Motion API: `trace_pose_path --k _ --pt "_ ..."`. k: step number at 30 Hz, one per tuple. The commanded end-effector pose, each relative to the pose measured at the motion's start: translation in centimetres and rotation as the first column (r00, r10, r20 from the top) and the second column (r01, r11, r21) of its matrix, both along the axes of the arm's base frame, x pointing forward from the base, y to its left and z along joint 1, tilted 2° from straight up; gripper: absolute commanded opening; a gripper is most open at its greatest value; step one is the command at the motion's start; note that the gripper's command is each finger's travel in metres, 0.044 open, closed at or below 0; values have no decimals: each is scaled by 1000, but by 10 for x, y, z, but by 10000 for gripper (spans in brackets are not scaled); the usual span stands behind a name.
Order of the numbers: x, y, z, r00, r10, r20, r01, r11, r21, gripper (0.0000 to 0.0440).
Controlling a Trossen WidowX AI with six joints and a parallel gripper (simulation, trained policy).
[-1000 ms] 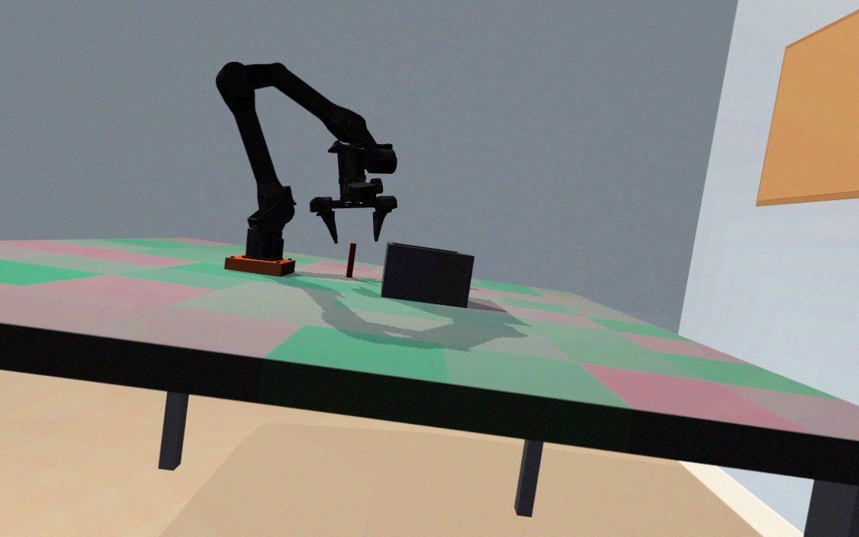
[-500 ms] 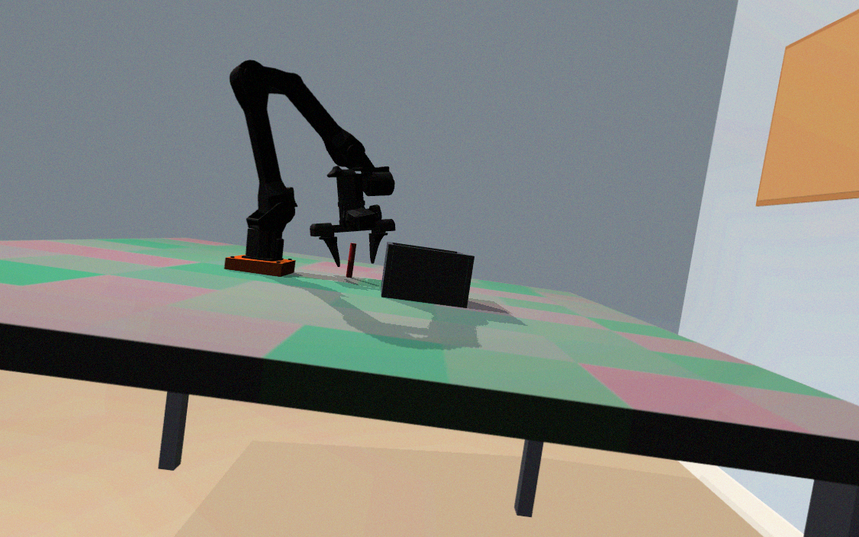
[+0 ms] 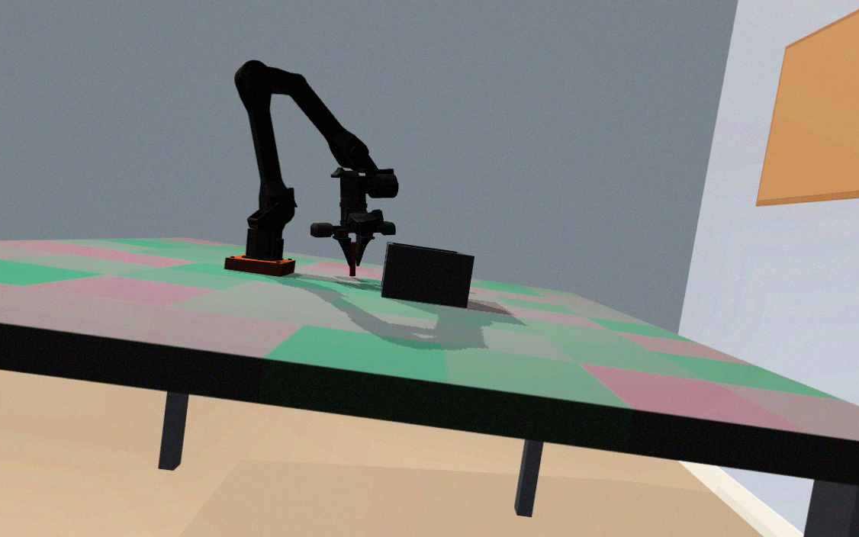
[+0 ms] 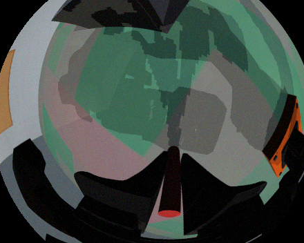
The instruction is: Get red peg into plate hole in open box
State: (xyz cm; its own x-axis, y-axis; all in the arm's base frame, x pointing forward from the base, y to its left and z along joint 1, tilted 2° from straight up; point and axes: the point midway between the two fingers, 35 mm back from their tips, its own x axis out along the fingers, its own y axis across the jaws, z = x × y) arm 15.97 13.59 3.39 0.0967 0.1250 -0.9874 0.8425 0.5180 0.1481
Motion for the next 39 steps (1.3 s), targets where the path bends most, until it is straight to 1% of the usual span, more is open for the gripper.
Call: trace_pose_path --k 1,10,20,30,39 --pt "8 1 10 999 18 33 -18 1000 1 11" --pt "32 -7 49 989 78 129 -74 997 -39 5" --pt "64 -25 90 974 87 207 -70 994 -88 0" --pt "99 -57 104 969 37 246 -7 992 -124 0" --pt "124 -87 108 965 -12 262 53 987 -150 0"
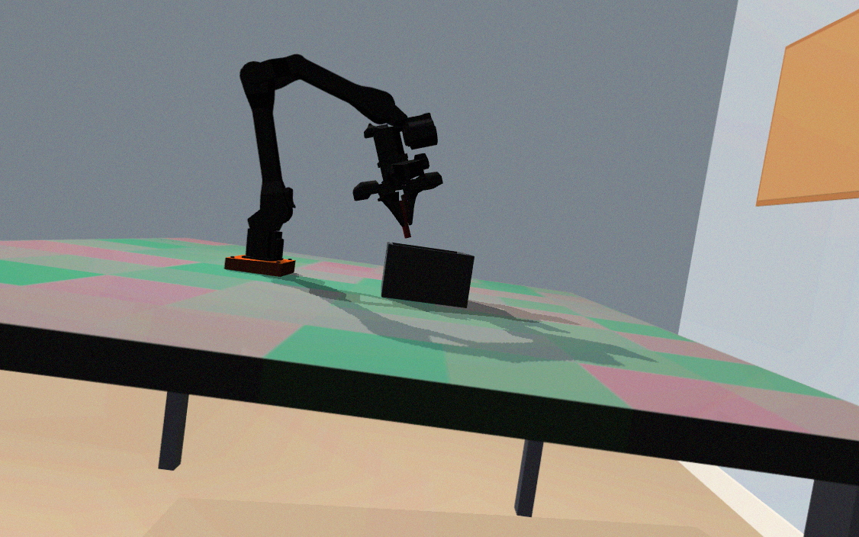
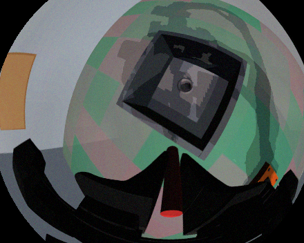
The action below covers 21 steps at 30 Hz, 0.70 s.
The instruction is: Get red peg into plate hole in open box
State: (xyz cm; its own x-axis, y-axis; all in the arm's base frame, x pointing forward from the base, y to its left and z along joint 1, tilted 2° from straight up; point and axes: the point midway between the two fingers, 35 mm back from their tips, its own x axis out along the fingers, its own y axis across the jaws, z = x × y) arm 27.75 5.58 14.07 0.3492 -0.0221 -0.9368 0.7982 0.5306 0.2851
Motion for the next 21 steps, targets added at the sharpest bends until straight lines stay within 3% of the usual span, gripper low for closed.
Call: trace_pose_path --k 1,21 --pt "9 -10 1 1000 -16 6 17 1000 -11 0" --pt "49 -63 -20 993 -113 -21 112 993 -21 9"
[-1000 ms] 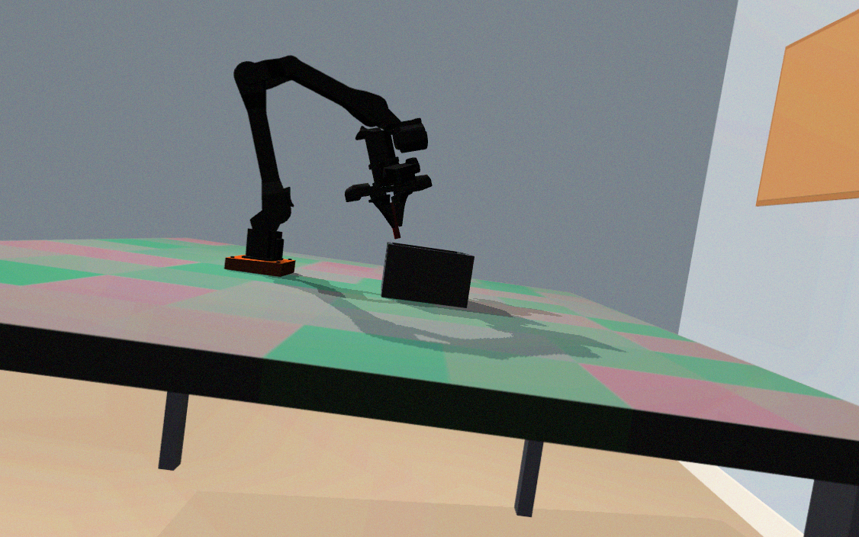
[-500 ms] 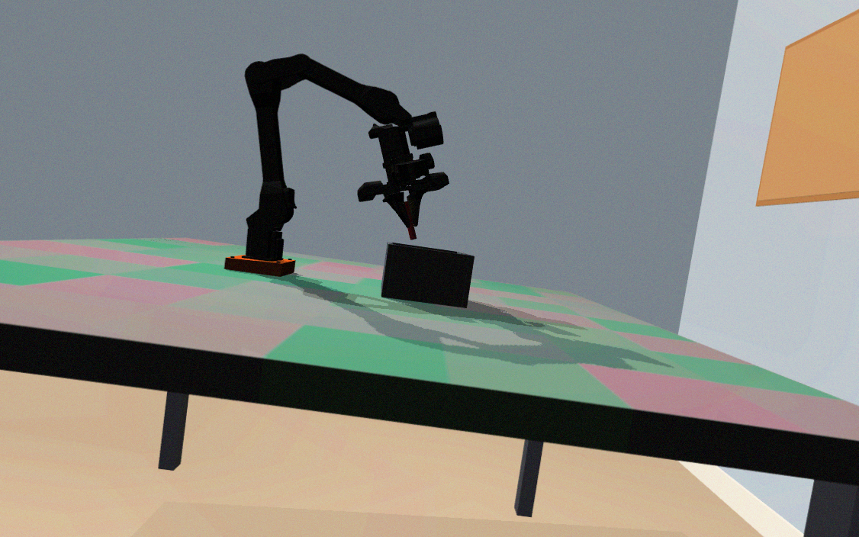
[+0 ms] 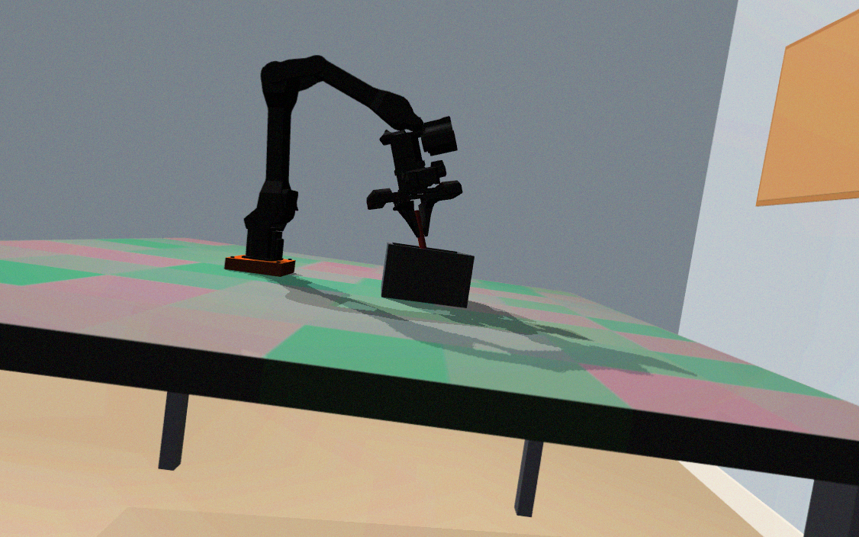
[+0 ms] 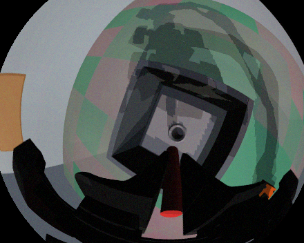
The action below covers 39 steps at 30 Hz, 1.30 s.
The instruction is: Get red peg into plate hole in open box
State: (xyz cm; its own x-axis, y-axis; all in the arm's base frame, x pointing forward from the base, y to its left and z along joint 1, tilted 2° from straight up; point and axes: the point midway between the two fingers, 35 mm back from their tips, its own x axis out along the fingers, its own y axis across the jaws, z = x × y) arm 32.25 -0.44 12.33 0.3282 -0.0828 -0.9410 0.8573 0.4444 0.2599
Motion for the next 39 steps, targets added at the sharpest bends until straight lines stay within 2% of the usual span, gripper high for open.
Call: trace_pose_path --k 1,9,11,15,27,39 --pt "5 -5 -5 1000 -2 -11 3 1000 7 10" --pt "13 -12 -28 998 -2 -62 3 1000 13 15" --pt "15 -14 -35 997 3 -76 -3 1000 11 42" --pt "18 -18 -44 994 23 -107 -22 1000 2 136" --pt "41 -27 -43 991 46 -124 -46 999 1 145" --pt "62 -42 -43 988 58 -146 -57 998 10 127"
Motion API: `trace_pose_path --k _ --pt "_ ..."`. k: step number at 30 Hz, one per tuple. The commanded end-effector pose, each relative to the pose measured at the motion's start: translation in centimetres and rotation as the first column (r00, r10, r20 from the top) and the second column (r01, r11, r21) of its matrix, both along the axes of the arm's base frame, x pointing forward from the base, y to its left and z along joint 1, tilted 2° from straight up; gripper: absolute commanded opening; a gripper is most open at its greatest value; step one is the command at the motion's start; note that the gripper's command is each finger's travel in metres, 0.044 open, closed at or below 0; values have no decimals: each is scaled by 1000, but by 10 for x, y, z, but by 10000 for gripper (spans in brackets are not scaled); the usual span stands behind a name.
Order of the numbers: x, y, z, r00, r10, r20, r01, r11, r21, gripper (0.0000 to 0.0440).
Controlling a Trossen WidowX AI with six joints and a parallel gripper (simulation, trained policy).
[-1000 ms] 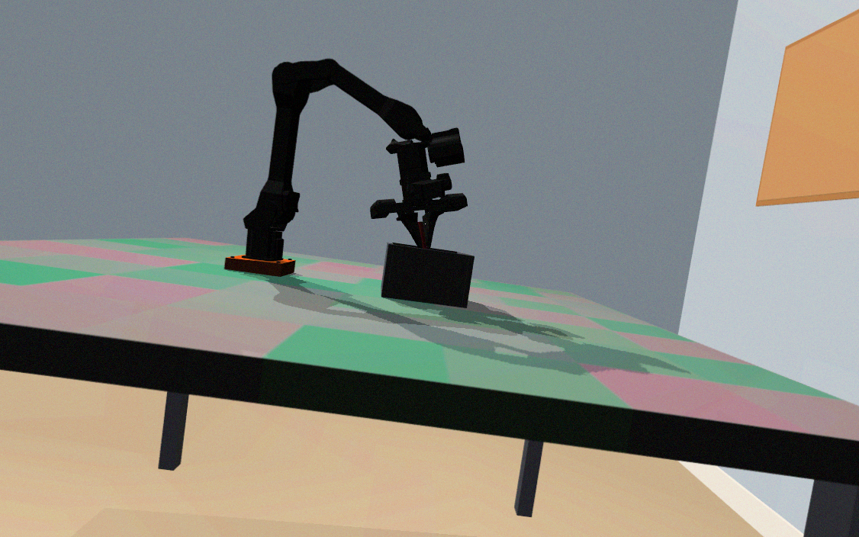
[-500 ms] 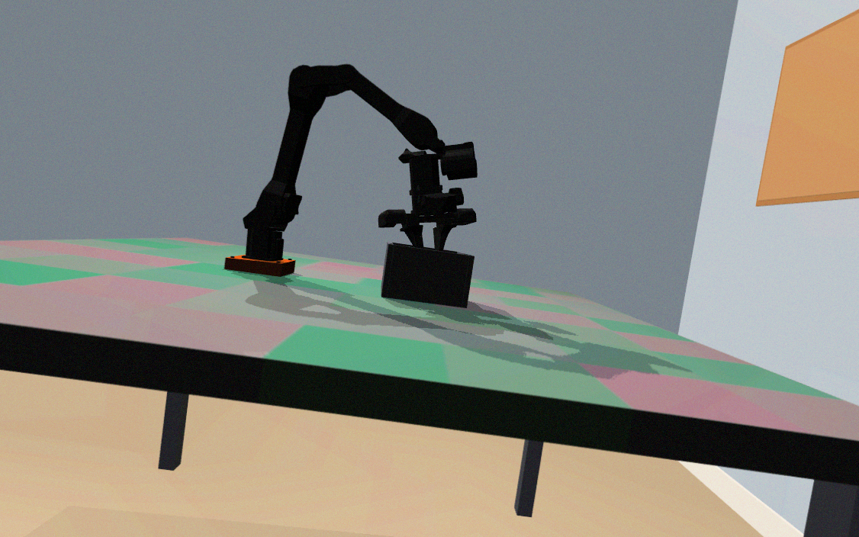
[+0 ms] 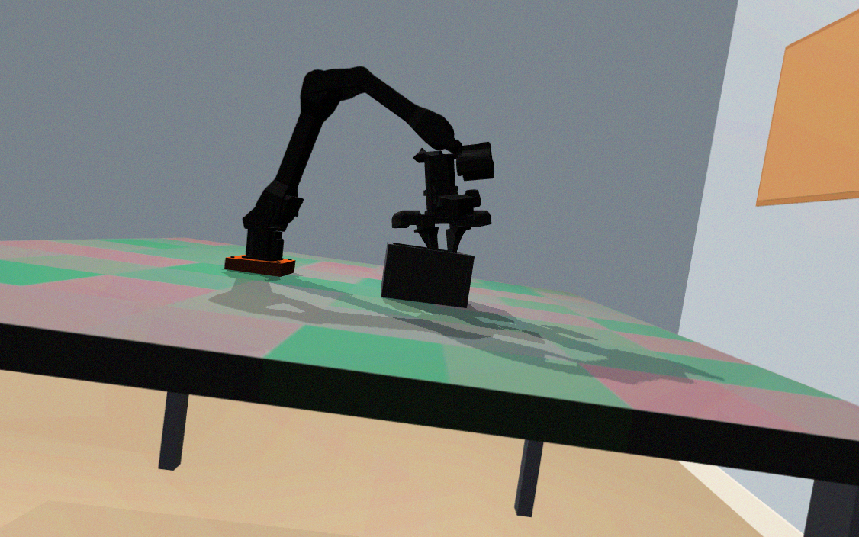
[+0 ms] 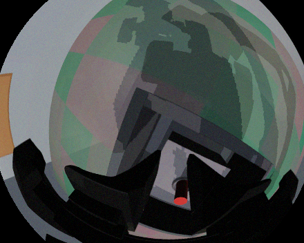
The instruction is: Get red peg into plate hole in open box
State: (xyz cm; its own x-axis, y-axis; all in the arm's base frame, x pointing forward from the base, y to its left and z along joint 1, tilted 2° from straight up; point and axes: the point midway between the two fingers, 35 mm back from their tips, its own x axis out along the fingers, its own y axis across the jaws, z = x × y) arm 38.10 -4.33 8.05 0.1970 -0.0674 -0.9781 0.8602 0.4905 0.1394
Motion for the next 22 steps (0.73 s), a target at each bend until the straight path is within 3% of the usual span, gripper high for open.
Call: trace_pose_path --k 1,22 --pt "5 -5 0 1000 4 -9 -4 1000 6 125" --pt "22 -55 5 999 -12 -45 12 1000 -6 89"
